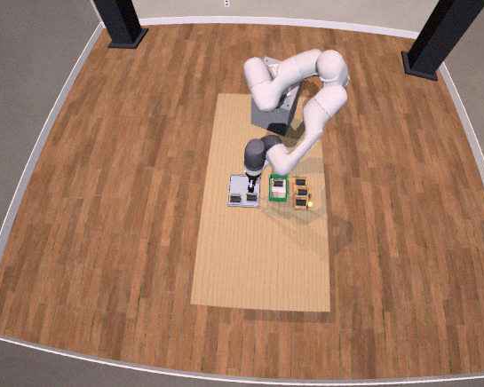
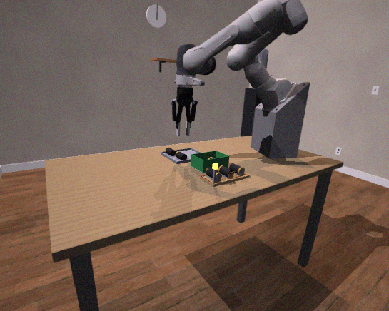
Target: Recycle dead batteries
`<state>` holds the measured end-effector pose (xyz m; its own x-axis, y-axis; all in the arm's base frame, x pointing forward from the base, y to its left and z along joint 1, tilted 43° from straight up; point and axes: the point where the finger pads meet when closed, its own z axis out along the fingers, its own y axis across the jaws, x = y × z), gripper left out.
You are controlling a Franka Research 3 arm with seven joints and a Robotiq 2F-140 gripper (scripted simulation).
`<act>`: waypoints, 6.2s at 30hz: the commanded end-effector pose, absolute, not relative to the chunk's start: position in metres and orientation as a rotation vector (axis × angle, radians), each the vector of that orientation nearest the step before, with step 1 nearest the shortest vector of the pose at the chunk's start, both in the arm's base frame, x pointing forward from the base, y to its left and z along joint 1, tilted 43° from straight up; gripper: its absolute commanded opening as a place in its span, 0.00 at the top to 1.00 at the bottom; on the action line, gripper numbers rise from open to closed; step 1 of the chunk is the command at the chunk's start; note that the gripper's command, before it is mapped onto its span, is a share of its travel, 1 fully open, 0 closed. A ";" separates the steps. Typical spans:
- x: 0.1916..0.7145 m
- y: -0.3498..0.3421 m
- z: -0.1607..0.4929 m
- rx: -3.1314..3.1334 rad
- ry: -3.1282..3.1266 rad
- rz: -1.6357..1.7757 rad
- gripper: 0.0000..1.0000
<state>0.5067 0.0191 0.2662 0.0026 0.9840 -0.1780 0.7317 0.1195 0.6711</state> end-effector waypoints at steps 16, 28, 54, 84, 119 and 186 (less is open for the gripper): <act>0.511 0.016 0.269 1.527 1.902 0.460 0.71; 0.511 0.016 0.269 1.524 1.904 0.458 0.71; 0.559 0.007 0.217 1.524 1.904 0.458 0.71; 0.559 0.008 0.218 1.524 1.904 0.458 0.71; 0.559 0.008 0.218 1.524 1.904 0.458 0.71; 0.590 0.002 0.185 1.524 1.904 0.458 0.84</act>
<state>0.5888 0.0020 0.1853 -0.1088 0.9587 -0.2629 0.7315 0.2563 0.6319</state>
